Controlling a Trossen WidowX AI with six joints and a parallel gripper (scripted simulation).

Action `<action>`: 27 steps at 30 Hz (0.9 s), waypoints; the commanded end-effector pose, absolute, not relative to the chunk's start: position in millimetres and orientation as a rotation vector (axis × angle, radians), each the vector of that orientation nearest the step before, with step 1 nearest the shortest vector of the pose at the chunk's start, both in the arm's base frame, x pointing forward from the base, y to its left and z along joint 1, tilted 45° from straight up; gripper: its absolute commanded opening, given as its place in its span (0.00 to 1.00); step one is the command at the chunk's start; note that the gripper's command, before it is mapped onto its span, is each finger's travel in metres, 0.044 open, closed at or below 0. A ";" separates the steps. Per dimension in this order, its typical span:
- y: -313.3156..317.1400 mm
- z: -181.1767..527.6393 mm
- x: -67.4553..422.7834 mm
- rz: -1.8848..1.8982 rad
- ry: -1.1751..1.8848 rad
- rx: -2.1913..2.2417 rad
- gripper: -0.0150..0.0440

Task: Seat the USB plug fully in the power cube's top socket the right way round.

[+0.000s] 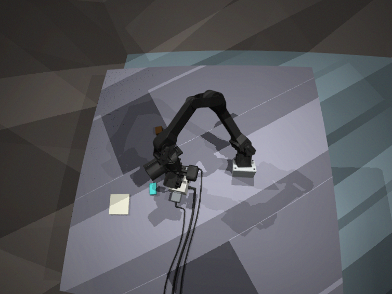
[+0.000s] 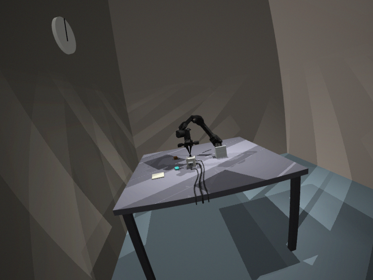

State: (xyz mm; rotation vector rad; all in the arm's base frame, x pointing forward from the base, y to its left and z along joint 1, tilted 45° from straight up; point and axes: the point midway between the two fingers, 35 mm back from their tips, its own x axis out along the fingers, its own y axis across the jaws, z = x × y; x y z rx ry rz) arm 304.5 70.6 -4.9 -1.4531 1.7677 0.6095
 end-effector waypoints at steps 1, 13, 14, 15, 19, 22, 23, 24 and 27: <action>69.9 -5.4 304.6 0.610 1.766 -1.457 0.25; 68.9 -6.4 304.4 0.610 1.766 -1.457 0.25; 68.8 -6.5 304.4 0.610 1.766 -1.457 0.25; 68.7 -6.6 304.4 0.610 1.766 -1.457 0.25; 68.4 -7.0 304.4 0.610 1.766 -1.457 0.25; 68.1 -7.2 304.3 0.610 1.766 -1.457 0.25; 68.1 -7.3 304.3 0.610 1.766 -1.457 0.25; 68.0 -7.4 304.3 0.610 1.766 -1.457 0.25; 67.7 -7.7 304.3 0.610 1.766 -1.457 0.25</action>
